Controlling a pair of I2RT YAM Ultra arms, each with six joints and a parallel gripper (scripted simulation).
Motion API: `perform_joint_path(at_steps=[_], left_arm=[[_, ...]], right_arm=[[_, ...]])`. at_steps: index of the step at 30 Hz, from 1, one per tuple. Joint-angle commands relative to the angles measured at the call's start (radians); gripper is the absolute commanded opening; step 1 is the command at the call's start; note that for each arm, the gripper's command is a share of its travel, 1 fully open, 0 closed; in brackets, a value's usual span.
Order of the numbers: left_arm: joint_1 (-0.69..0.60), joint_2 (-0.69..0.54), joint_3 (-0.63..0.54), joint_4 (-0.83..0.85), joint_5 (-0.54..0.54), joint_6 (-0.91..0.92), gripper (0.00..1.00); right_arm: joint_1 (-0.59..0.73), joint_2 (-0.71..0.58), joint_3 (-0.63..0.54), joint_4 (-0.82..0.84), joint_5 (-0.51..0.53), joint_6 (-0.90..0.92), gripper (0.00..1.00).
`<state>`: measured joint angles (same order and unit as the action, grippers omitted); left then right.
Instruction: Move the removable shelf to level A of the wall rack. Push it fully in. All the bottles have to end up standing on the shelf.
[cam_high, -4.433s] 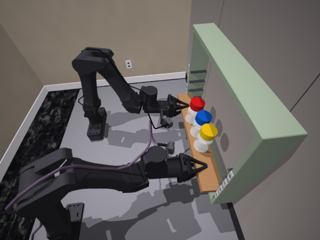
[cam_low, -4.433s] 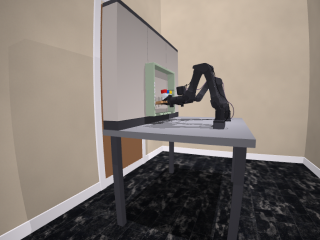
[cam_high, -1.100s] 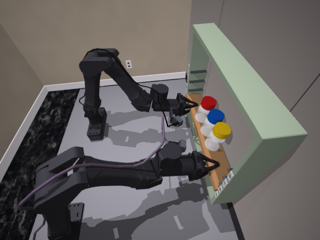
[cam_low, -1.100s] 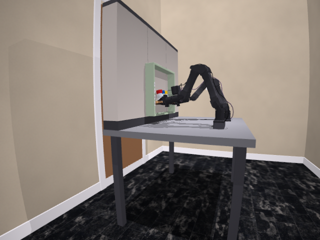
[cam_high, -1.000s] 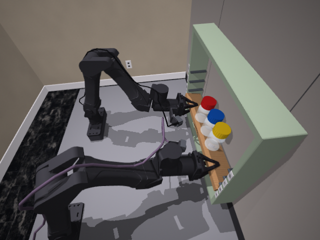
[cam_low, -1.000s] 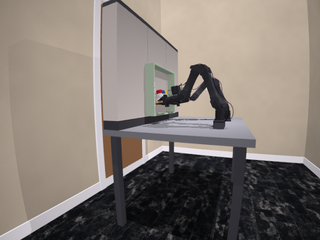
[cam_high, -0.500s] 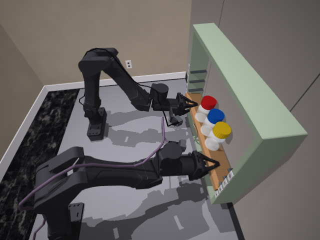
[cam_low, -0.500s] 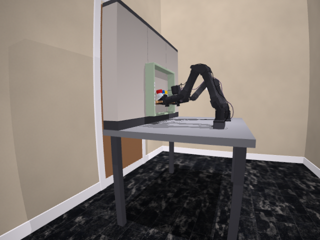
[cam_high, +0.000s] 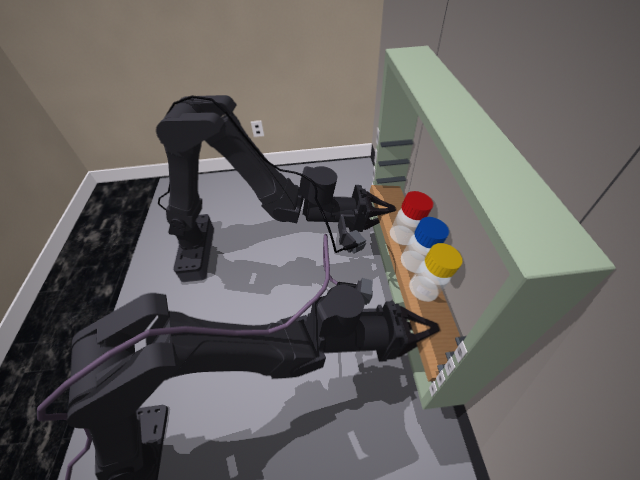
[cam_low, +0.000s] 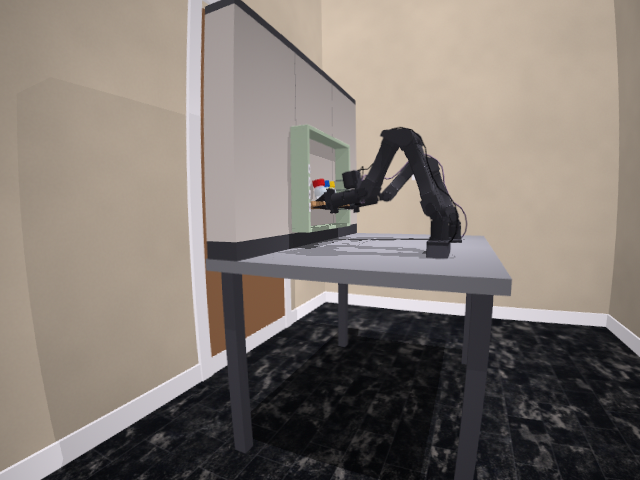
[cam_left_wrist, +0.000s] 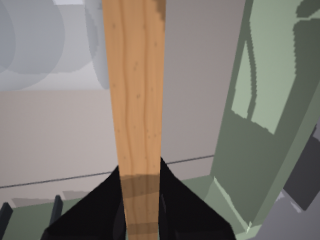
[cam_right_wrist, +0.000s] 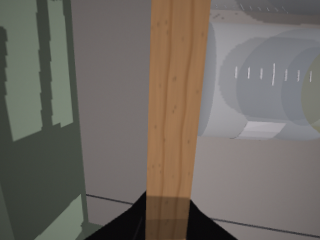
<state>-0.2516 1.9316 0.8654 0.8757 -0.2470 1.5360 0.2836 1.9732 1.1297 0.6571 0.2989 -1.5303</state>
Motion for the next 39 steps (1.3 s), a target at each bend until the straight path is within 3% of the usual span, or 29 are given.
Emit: perform_joint_path(at_steps=[1, 6, 19, 39], left_arm=[[0.007, -0.056, 0.06, 0.073, 0.001, 0.035, 0.0], [0.007, -0.031, 0.05, 0.107, 0.001, 0.034, 0.0], [0.009, 0.177, 0.017, 0.344, 0.004, 0.033, 0.0], [0.009, 0.198, 0.019, 0.37, 0.006, 0.035, 0.0]], right_arm=[[-0.009, -0.049, 0.062, 0.073, 0.009, -0.039, 0.0], [-0.009, -0.03, 0.048, 0.104, 0.009, -0.039, 0.0], [-0.011, 0.123, -0.015, 0.315, 0.005, -0.037, 0.0], [-0.011, 0.142, -0.016, 0.343, 0.004, -0.04, 0.0]])
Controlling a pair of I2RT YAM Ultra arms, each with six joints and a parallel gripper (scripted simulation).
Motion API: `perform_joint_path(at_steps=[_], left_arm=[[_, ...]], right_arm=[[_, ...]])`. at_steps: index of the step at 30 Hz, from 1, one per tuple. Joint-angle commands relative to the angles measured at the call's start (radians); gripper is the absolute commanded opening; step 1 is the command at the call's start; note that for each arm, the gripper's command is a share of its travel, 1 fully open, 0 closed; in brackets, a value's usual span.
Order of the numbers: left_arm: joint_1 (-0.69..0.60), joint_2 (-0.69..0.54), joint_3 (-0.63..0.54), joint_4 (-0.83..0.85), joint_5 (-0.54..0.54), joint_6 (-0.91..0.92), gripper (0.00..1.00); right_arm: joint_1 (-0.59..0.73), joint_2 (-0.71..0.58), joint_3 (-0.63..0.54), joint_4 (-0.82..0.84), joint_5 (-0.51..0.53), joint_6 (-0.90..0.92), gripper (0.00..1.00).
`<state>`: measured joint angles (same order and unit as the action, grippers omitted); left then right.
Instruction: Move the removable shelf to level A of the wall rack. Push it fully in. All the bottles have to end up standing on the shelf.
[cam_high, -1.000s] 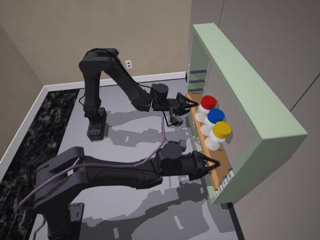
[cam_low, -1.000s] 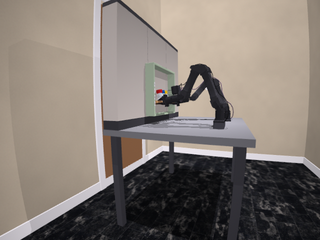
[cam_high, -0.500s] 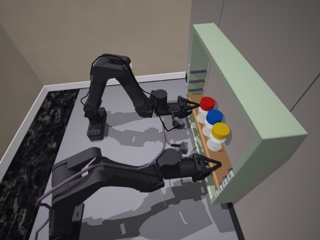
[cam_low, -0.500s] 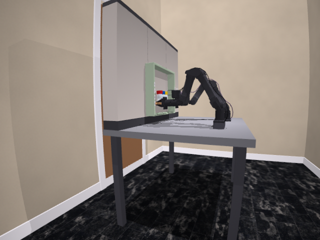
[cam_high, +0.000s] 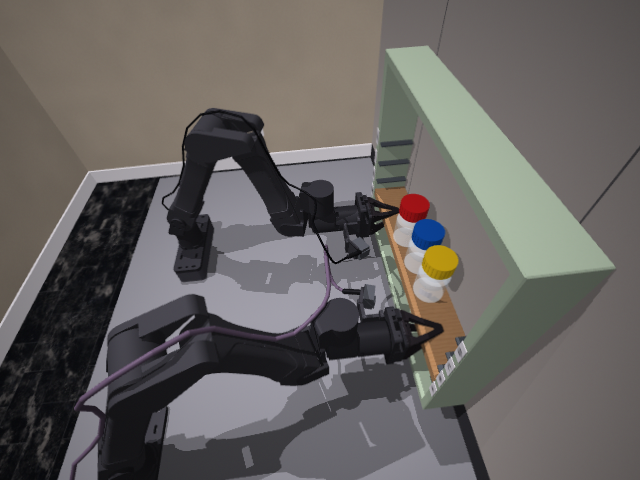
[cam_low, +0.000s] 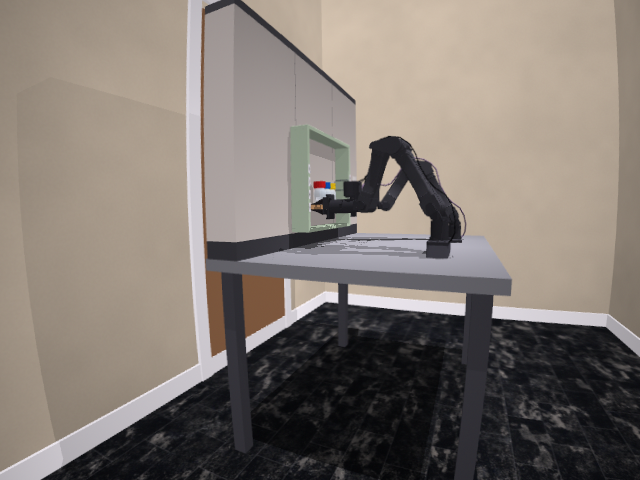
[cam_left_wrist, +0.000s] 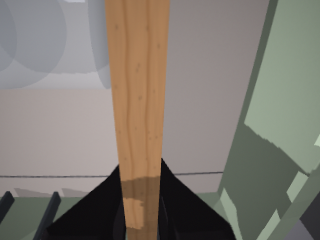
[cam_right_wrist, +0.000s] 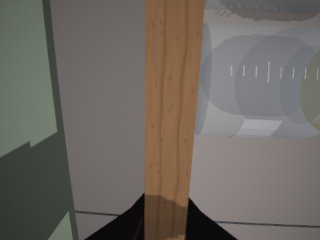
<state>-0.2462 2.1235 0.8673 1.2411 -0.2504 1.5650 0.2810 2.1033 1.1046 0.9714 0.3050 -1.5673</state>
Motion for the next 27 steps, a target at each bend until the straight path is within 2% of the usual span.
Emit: perform_joint_path(at_steps=[1, 16, 27], left_arm=[[0.004, 0.007, 0.017, 0.005, 0.009, 0.006, 0.0], [0.004, 0.017, 0.016, 0.016, 0.009, 0.006, 0.0], [0.004, 0.017, 0.016, 0.016, 0.009, 0.006, 0.24]], right_arm=[[-0.009, 0.012, 0.009, 0.03, -0.002, -0.003, 0.0], [-0.009, 0.02, 0.007, 0.04, -0.003, -0.003, 0.0], [-0.009, 0.02, 0.007, 0.04, -0.003, -0.003, 0.24]])
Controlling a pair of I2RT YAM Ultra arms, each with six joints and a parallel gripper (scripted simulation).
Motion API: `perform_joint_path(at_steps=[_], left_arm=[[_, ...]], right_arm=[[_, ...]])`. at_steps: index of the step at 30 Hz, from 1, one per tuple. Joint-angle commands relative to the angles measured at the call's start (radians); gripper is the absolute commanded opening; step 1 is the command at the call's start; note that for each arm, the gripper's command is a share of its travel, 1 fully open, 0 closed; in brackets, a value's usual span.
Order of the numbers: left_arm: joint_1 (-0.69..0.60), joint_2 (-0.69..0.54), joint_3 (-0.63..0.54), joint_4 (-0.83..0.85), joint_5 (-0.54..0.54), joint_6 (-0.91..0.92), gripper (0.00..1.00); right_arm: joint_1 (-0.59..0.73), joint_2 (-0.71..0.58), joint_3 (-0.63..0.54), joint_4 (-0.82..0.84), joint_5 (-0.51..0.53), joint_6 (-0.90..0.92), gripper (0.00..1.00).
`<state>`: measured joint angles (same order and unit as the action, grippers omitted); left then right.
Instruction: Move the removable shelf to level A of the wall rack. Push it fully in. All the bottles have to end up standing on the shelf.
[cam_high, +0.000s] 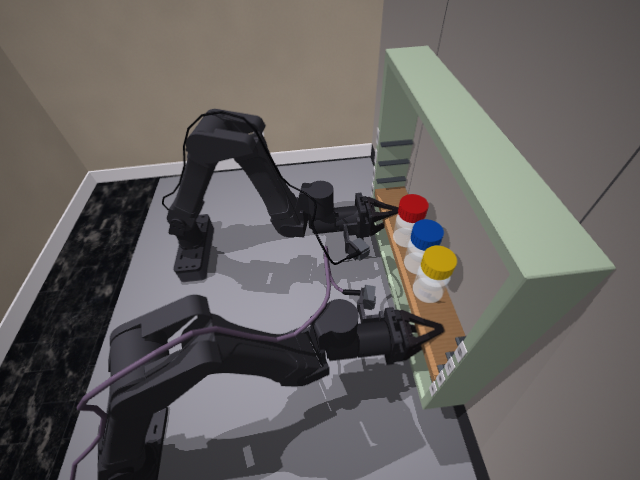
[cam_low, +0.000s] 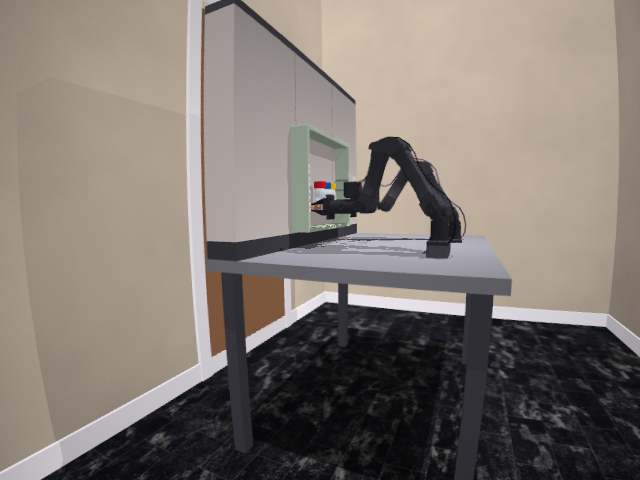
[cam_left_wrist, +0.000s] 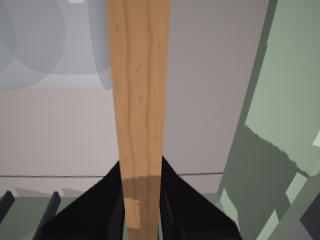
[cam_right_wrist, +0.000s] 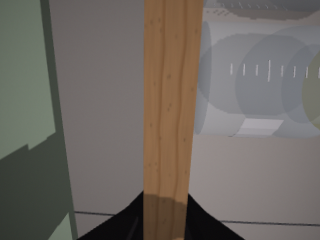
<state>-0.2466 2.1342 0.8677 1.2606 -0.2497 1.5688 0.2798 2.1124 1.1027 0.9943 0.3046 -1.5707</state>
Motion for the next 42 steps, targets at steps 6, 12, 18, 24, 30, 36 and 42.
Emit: perform_joint_path(at_steps=[6, 12, 18, 24, 30, 36, 42], left_arm=[[0.004, 0.007, 0.016, -0.003, 0.008, 0.002, 0.33], [0.004, 0.007, 0.016, -0.003, 0.008, 0.002, 0.47], [0.004, 0.007, 0.016, -0.003, 0.008, 0.002, 0.6], [0.004, 0.007, 0.016, -0.003, 0.008, 0.002, 0.69], [0.004, 0.007, 0.016, -0.003, 0.008, 0.002, 0.82], [0.004, 0.007, 0.016, -0.003, 0.008, 0.002, 0.96], [0.003, 0.001, 0.005, 0.002, 0.007, 0.002, 1.0]], right_arm=[[-0.008, 0.011, 0.009, 0.017, -0.002, 0.0, 0.33], [-0.008, 0.011, 0.009, 0.017, -0.002, 0.0, 0.47], [-0.008, 0.011, 0.009, 0.017, -0.002, 0.0, 0.6], [-0.008, 0.011, 0.009, 0.017, -0.002, 0.0, 0.69], [-0.008, 0.011, 0.009, 0.017, -0.002, 0.0, 0.82], [-0.008, 0.011, 0.009, 0.017, -0.002, 0.0, 0.96], [-0.006, 0.005, -0.002, 0.022, 0.0, 0.0, 1.0]])
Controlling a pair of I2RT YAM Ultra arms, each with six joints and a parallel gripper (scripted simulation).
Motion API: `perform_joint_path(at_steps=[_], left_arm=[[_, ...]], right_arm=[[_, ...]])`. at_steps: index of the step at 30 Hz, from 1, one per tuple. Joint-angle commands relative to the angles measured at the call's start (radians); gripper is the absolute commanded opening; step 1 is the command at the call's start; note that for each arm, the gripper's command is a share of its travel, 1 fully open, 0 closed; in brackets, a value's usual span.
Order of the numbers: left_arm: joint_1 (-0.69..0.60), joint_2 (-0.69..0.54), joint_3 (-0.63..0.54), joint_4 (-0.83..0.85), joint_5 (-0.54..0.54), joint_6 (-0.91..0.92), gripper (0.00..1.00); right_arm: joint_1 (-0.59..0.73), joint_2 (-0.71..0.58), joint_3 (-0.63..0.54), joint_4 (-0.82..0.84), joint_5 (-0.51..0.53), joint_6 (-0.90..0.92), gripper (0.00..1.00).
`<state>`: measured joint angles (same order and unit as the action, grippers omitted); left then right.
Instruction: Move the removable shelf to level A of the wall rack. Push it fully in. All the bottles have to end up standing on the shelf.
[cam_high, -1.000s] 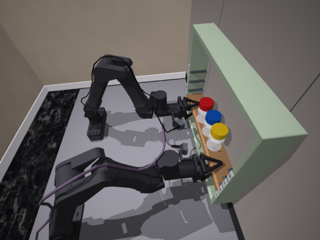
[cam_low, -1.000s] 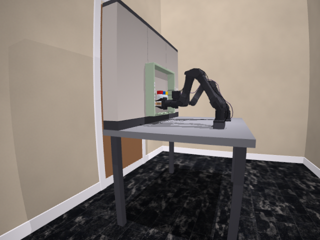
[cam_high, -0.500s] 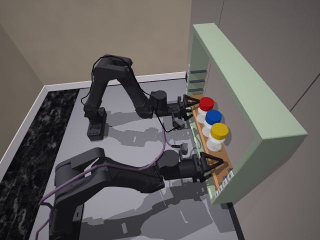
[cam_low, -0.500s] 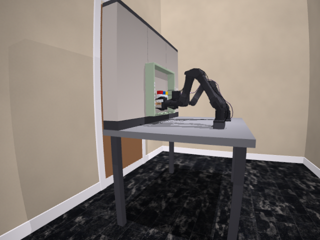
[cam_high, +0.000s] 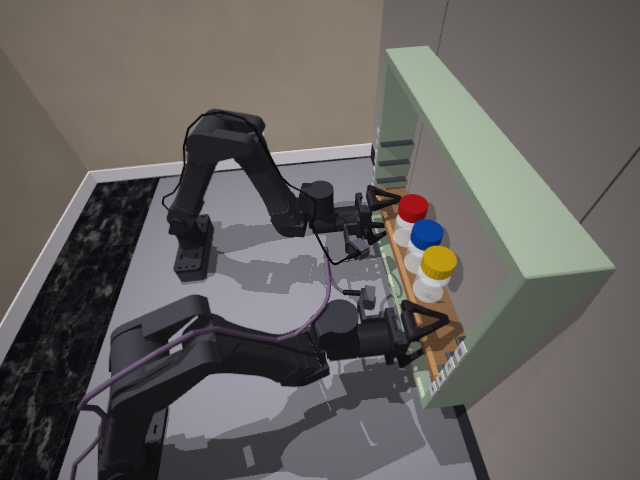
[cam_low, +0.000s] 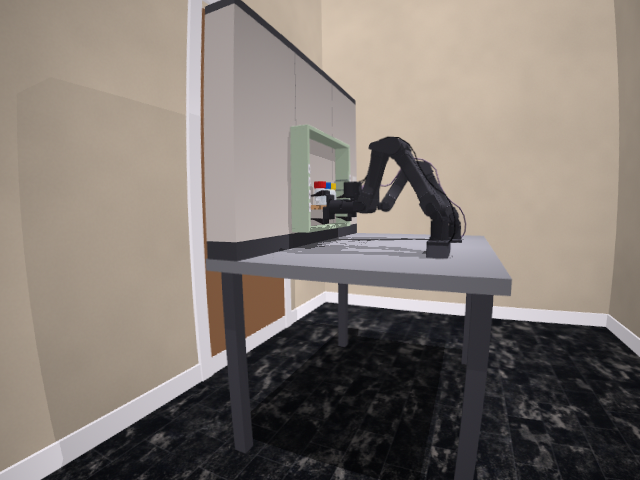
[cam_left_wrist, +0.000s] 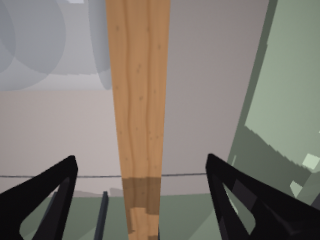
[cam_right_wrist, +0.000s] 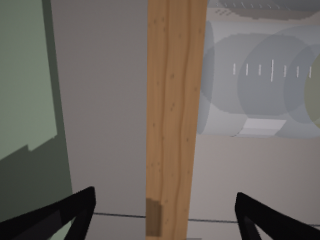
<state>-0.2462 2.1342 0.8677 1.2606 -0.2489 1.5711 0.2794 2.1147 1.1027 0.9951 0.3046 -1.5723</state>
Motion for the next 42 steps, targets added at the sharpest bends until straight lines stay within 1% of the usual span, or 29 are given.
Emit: perform_joint_path(at_steps=[1, 42], left_arm=[[0.001, -0.001, 0.0, 0.005, 0.005, 0.0, 1.0], [-0.034, -0.095, -0.199, 0.109, -0.03, 0.0, 1.0]], right_arm=[[-0.004, -0.001, -0.008, 0.024, 0.001, 0.002, 1.0], [0.034, -0.119, -0.213, 0.11, 0.039, 0.002, 1.0]])
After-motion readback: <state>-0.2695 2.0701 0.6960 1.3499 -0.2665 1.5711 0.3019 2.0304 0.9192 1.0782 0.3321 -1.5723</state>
